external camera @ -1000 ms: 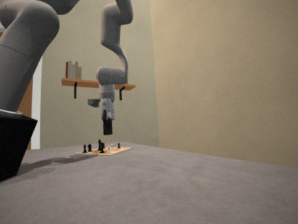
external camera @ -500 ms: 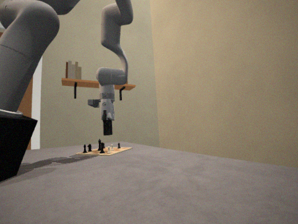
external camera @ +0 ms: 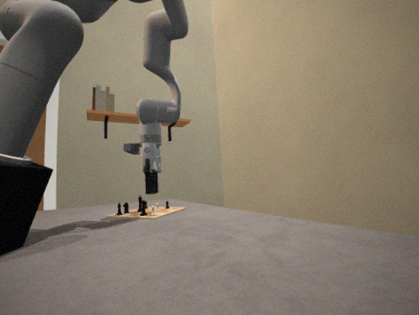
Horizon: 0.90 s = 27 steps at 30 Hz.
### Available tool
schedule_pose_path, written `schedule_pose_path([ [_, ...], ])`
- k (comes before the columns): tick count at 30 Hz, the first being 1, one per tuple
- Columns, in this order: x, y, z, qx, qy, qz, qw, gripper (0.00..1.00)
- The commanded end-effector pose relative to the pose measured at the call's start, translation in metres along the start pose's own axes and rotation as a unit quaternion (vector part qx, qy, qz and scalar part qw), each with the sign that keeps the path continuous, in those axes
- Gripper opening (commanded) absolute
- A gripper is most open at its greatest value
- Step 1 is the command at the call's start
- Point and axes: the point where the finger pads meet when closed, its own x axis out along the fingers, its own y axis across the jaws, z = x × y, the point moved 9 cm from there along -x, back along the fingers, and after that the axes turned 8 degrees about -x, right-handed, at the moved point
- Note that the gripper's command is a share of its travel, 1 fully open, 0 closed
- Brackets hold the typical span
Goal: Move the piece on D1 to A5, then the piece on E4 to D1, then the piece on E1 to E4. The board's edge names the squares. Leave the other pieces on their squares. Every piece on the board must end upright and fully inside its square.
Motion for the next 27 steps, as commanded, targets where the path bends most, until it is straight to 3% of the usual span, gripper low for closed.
schedule_pose_path([
  [1, 0.008, 0.001, 0.000, 0.000, -0.001, 0.002, 1.000, 0.35],
  [27, 0.035, 0.001, 0.001, 0.000, -0.001, 0.002, 1.000, 0.35],
])
